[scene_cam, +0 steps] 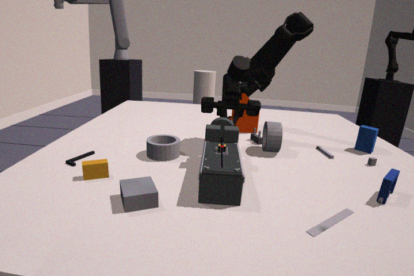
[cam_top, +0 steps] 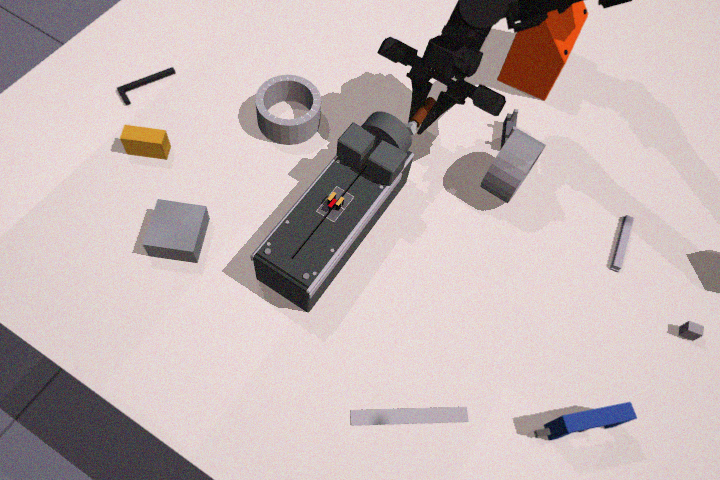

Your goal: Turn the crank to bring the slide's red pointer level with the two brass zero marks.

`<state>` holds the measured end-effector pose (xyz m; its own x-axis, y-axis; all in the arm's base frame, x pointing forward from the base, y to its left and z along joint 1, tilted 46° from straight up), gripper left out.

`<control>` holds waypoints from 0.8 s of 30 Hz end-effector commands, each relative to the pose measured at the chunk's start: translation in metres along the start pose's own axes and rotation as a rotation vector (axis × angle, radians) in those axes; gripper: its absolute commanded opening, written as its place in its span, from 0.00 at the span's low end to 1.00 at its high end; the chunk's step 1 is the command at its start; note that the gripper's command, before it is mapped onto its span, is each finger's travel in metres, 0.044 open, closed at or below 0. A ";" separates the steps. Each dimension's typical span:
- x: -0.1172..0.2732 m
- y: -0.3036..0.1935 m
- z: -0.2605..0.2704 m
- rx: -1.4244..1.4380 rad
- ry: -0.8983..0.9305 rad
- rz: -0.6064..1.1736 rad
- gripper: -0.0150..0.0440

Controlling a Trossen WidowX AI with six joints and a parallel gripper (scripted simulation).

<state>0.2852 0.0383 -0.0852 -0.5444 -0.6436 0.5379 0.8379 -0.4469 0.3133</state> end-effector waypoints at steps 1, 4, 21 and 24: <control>0.006 0.006 -0.004 -0.001 -0.002 -0.014 0.25; 0.007 0.007 -0.006 -0.001 -0.002 -0.015 0.25; 0.010 0.012 -0.015 0.000 -0.002 -0.015 0.25; 0.010 0.013 -0.016 0.000 -0.002 -0.015 0.25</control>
<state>0.2884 0.0244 -0.0861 -0.5427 -0.6518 0.5297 0.8395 -0.4409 0.3177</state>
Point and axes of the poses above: the point midway between the two fingers, 35 mm back from their tips, its own x axis back along the fingers, its own z axis across the jaws, y = z × x, the point moved 2 cm from there along x, back along the fingers, and after that the axes turned 10 degrees about -x, right-handed, at the moved point
